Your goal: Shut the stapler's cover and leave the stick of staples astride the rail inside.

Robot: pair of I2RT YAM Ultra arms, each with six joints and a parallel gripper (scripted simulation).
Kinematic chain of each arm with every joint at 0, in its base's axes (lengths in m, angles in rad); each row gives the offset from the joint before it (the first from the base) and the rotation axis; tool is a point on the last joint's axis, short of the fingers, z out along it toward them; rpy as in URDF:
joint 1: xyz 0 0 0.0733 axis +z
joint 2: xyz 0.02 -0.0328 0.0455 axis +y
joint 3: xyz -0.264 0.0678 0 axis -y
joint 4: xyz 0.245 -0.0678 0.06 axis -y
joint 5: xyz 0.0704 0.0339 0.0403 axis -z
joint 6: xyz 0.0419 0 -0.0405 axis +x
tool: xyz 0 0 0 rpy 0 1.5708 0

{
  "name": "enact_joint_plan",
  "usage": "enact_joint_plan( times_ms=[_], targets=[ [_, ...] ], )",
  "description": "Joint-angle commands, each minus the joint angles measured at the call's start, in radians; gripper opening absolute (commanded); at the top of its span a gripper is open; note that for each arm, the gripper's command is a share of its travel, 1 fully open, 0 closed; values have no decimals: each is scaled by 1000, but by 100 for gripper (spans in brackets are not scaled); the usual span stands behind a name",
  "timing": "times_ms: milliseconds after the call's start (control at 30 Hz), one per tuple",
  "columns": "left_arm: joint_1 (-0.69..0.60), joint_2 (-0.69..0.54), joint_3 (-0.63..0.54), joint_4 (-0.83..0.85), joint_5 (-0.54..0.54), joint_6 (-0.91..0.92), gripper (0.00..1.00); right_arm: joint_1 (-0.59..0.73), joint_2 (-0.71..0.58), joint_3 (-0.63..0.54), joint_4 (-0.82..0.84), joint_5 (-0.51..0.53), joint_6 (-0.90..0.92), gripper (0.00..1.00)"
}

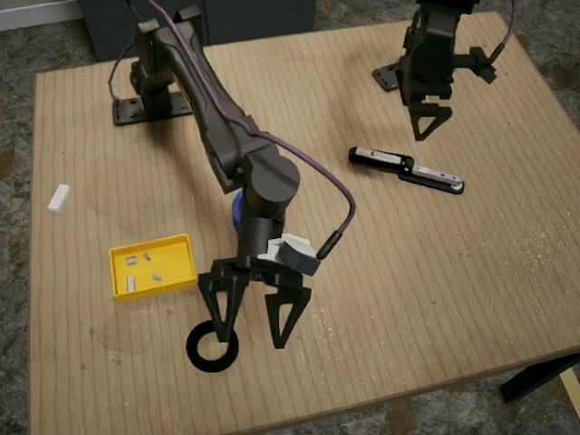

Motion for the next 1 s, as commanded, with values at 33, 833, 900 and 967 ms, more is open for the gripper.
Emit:
enact_joint_plan(
  times_ms=[33,833,900,967],
  targets=[
    [-22,-45,-78,69,-84,189,100,66,-111,-70,-21,-70,74,100],
    [-51,-354,-640,505,-279,1002,100,404,-709,-675,-21,-343,351,100],
    [-46,-379,-673,545,-268,1060,100,419,-738,-708,-10,-354,365,100],
    [-44,-403,-716,585,-271,1135,100,444,-782,-751,-13,-378,388,100]
  ],
)
